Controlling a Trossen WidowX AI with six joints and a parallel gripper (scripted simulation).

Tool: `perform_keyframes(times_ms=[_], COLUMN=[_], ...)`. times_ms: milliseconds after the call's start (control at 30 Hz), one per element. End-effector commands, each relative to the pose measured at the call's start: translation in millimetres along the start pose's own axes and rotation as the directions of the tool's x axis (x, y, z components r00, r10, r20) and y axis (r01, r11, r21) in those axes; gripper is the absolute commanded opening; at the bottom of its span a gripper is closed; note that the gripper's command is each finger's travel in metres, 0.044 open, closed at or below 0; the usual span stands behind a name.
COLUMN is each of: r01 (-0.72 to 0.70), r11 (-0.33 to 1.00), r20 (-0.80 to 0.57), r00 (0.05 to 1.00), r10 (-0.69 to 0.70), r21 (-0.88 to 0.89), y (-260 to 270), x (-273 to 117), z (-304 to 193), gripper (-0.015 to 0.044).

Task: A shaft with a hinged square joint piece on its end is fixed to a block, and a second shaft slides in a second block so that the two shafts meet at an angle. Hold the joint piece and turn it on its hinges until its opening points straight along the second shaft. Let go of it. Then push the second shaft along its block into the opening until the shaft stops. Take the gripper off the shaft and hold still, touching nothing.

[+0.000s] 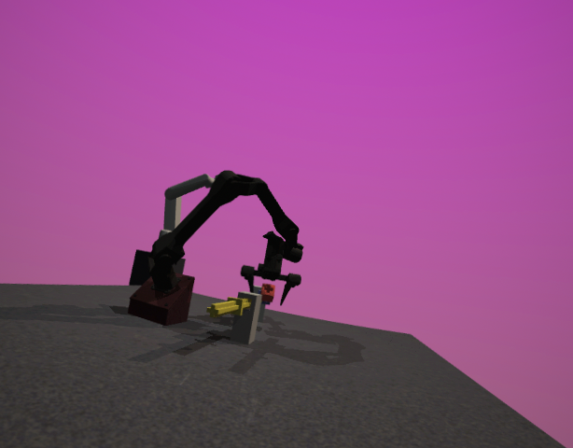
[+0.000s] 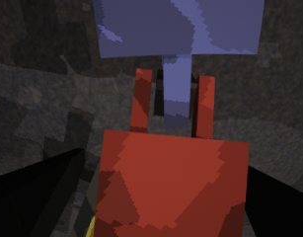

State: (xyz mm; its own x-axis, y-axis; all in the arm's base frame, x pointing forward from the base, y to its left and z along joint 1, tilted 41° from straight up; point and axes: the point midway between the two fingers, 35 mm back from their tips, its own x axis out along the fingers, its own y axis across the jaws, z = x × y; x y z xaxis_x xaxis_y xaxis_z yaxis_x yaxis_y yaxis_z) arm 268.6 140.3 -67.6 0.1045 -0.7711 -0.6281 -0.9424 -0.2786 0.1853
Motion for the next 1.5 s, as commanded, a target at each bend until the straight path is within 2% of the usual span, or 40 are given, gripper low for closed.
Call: perform_keyframes(times_ms=[0,267,1467], r01=[0.002,0.002,0.002], r11=[1.000,1.000,1.000], r20=[-0.006,-0.006,-0.006], r00=[1.000,1.000,1.000], r10=[-0.002,-0.002,-0.002], r21=[-0.008,-0.008,-0.008], y=[1.0,1.0,1.0], x=[2.4,2.4,2.4], z=[0.0,0.0,0.0], gripper=[0.0387,0.0182,0.0182])
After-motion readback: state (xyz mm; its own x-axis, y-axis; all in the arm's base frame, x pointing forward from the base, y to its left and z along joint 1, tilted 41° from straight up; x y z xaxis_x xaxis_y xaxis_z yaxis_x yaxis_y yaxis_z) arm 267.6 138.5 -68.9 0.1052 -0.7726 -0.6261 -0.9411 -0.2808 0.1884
